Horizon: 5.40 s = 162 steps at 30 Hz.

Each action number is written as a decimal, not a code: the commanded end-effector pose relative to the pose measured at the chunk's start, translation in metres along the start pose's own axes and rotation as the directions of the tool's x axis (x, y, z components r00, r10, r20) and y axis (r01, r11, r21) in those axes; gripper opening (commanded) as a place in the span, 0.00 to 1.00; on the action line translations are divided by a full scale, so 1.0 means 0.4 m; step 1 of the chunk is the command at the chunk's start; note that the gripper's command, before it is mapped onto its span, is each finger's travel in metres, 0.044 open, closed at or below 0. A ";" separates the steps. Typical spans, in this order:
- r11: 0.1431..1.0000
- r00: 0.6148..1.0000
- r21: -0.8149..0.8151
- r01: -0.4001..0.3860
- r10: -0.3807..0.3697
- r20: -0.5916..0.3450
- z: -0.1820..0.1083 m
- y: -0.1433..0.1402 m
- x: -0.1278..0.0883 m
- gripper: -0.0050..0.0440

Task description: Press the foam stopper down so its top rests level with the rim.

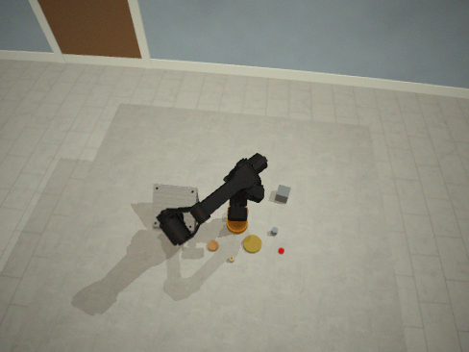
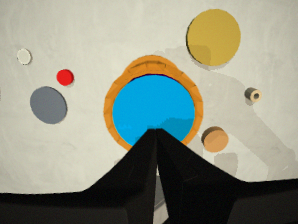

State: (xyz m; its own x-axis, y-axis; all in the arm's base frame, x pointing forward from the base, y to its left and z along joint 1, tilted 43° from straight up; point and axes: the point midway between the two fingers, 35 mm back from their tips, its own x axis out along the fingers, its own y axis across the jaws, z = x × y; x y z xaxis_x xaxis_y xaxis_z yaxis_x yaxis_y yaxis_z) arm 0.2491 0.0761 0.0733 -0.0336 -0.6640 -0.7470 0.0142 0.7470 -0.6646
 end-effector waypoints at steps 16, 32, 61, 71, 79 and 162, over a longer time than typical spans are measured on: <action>1.000 0.999 0.011 0.026 -0.026 -0.031 -0.004 0.000 0.081 0.10; 1.000 0.999 0.011 0.026 -0.026 -0.032 -0.005 0.000 0.082 0.10; 1.000 0.999 0.011 0.026 -0.026 -0.032 -0.008 -0.001 0.088 0.10; 1.000 0.999 0.011 0.026 -0.026 -0.032 -0.008 -0.001 0.090 0.10; 1.000 0.999 0.011 0.026 -0.026 -0.032 -0.009 -0.001 0.091 0.10; 1.000 0.999 0.011 0.026 -0.026 -0.031 -0.011 -0.002 0.107 0.10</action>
State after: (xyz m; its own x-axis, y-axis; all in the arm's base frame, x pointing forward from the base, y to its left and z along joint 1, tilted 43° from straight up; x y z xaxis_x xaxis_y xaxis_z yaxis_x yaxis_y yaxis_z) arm 0.2450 0.0499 0.0437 -0.0582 -0.6797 -0.7311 0.0290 0.7309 -0.6818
